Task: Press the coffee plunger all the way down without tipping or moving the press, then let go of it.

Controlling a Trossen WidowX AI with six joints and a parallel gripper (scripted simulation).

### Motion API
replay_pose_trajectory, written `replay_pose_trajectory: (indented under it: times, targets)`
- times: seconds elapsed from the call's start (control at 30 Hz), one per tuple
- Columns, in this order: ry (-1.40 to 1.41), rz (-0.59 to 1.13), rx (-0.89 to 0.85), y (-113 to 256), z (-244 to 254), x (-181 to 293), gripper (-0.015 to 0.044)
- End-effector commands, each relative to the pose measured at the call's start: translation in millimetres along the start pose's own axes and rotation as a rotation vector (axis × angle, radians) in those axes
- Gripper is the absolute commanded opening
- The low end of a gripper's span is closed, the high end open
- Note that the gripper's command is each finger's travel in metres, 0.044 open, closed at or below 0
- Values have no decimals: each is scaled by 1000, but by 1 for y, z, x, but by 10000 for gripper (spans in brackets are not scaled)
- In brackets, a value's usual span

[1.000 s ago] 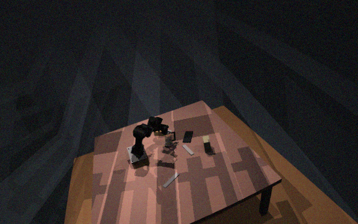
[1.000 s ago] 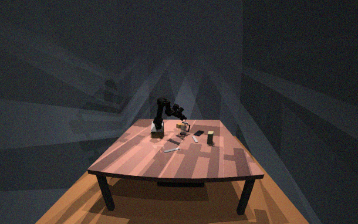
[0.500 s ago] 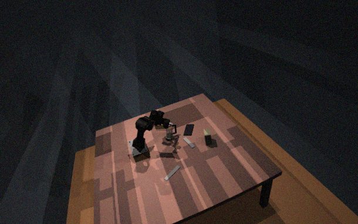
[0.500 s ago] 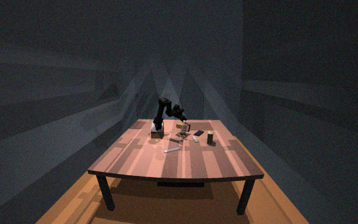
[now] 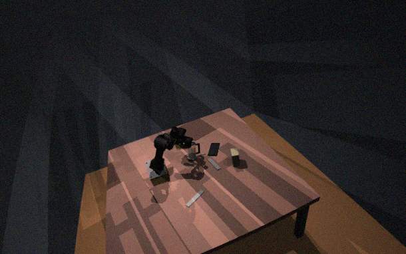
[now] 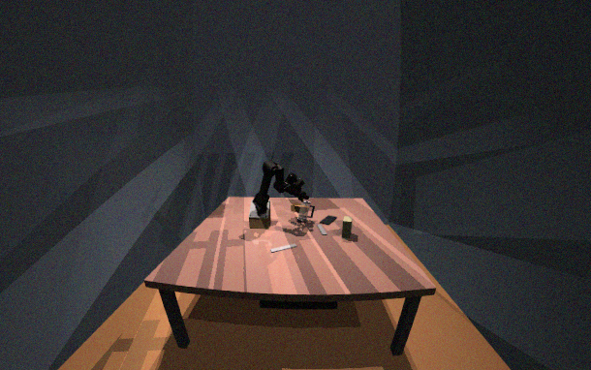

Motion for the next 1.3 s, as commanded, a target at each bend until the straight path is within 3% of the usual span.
replay_pose_trajectory:
  times: [0.0, 0.8, 1.2, 1.27]
  targets:
    - [13, 19, -3, -3, 1, 5, 113]
    - [5, 6, 0, -3, 1, -1, 113]
    - [5, 6, 0, -3, 1, -1, 428]
    - [5, 6, 0, -3, 1, -1, 440]
Point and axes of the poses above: the point midway between the two fingers, 35 mm back from their tips, its own y axis back along the fingers, its own z axis across the jaws, x = y × z, the point moved 1 cm from there along y, back along the fingers, and after that the axes turned 12 degrees about y, right-handed, at the moved point
